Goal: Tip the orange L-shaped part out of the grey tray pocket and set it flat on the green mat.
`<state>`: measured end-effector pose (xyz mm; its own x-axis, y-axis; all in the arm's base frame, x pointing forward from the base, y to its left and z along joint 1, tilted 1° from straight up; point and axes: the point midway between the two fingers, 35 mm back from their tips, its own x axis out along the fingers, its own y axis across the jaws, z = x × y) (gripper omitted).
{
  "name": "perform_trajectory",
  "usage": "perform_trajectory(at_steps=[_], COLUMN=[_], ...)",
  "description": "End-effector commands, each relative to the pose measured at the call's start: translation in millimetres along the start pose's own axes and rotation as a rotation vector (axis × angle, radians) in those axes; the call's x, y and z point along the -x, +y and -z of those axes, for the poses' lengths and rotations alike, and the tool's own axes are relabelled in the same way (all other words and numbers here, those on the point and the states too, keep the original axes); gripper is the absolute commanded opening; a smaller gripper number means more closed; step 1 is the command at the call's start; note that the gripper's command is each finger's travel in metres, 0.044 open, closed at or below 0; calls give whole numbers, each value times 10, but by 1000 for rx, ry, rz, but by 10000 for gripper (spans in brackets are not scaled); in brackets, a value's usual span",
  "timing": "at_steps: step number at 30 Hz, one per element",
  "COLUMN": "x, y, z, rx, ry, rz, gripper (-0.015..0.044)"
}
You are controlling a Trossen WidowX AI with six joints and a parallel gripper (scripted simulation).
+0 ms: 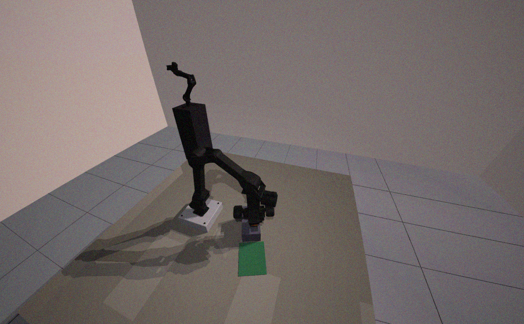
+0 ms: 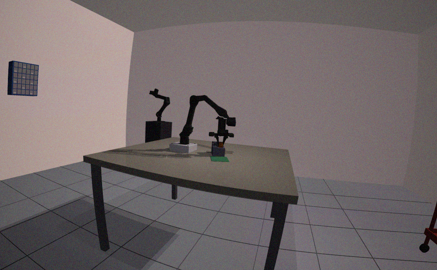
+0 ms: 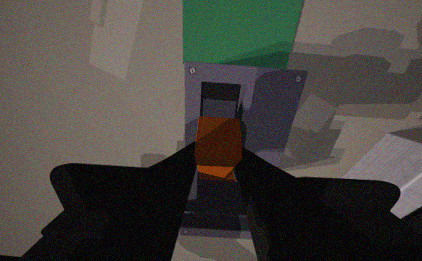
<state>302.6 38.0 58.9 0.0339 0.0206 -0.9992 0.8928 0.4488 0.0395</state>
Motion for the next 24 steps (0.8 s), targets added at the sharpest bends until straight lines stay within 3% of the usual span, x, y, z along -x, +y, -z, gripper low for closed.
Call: perform_trajectory(at_steps=[1,24], x=[2,268], y=[1,-11], z=[0,8], rx=[0,-3], ry=[0,6], rz=[-1,8], gripper=[0,0])
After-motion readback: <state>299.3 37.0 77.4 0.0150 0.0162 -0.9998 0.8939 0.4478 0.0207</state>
